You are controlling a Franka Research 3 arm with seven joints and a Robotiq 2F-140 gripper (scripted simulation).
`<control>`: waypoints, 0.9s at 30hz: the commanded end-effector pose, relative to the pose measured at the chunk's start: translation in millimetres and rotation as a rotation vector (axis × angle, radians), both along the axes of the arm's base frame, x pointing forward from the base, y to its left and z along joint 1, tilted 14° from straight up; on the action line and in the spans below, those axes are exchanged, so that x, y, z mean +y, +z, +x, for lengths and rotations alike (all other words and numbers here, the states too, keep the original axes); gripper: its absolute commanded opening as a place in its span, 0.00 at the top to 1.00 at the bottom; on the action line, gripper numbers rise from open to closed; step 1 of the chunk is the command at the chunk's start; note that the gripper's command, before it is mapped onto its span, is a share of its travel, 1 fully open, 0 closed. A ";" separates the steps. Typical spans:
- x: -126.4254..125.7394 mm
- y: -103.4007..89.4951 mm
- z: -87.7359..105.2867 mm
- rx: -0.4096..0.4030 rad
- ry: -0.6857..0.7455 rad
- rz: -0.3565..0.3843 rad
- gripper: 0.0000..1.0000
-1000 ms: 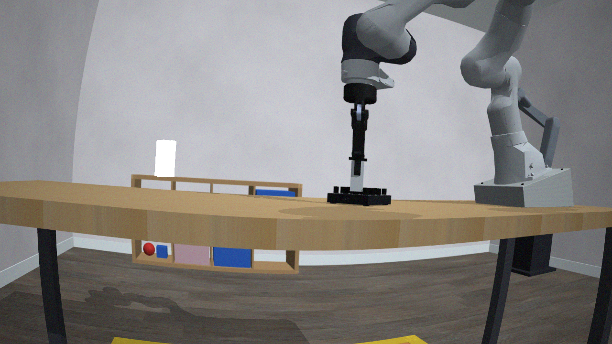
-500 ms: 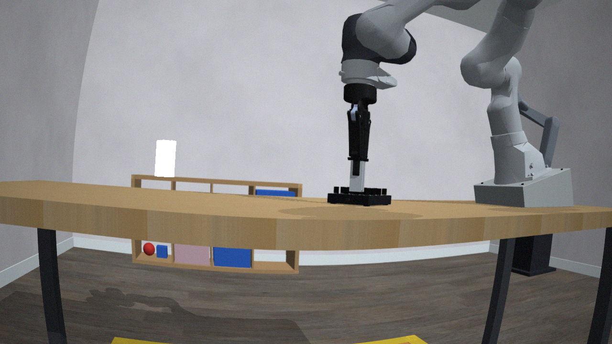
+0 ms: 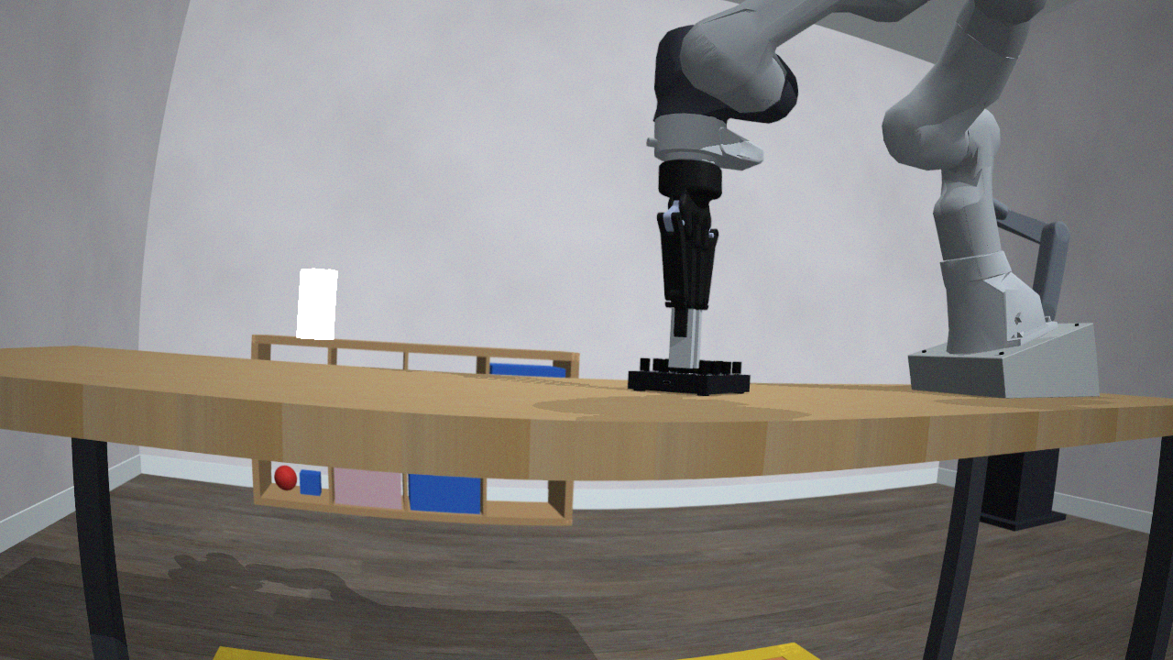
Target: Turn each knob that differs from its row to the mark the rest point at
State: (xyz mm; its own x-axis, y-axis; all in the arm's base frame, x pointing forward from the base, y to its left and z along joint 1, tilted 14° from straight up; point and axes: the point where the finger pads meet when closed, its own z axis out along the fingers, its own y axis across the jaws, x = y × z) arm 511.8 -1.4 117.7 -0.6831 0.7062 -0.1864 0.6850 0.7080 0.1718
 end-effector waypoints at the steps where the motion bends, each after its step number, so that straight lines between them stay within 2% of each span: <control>1: 1.5 0.1 -0.3 0.005 -0.084 0.025 0.95; 24: 1.5 0.1 -0.3 0.004 -0.101 0.030 0.95; 25: 1.5 0.1 -0.3 0.004 -0.101 0.030 0.88; 27: 1.5 0.1 -0.3 0.004 -0.101 0.030 0.88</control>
